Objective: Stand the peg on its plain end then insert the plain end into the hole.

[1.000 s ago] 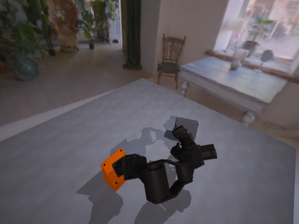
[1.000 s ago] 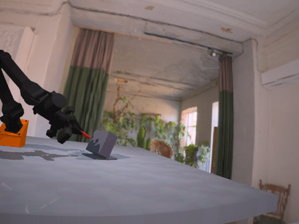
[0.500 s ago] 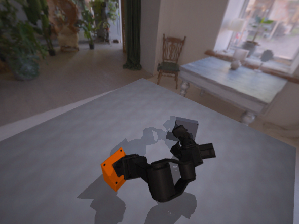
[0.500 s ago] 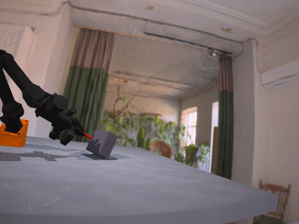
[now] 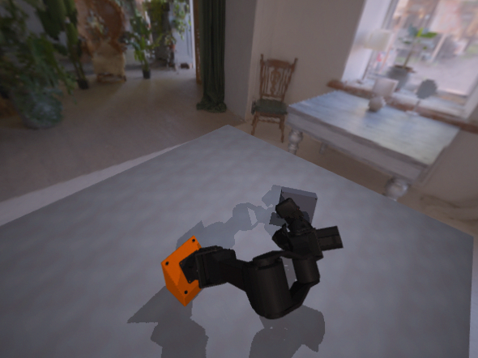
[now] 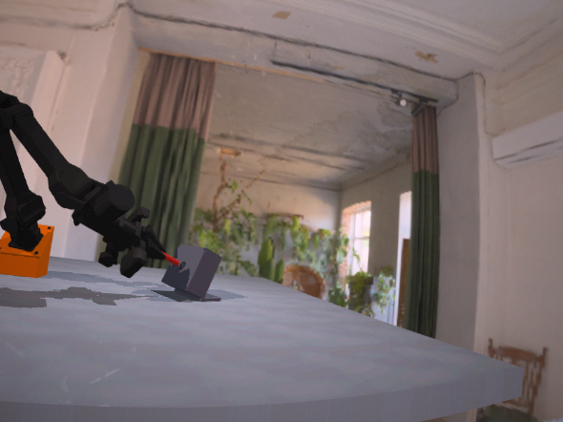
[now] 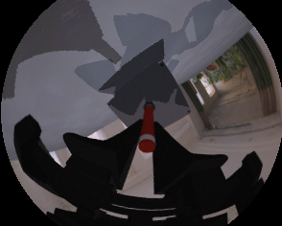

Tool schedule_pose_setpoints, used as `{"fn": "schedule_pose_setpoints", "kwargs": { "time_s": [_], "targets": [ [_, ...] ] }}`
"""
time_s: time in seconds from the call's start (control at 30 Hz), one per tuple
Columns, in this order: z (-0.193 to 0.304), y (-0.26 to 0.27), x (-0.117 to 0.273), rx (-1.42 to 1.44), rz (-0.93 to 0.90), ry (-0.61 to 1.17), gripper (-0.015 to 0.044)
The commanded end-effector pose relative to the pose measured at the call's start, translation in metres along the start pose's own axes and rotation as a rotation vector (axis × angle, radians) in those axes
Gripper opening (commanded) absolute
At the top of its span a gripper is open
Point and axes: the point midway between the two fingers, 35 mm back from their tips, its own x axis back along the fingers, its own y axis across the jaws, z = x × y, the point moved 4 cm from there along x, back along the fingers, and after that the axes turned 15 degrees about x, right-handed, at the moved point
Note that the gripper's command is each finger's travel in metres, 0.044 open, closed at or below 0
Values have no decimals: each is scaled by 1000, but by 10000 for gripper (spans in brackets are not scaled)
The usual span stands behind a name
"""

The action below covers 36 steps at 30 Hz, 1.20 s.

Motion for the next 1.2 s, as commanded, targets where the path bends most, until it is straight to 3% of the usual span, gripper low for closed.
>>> {"fn": "schedule_pose_setpoints", "kwargs": {
  "time_s": [0.0,1.17],
  "targets": [
    [1,0,-5,0,-1,3,0],
    [2,0,-8,0,0,0,0]
  ]
}}
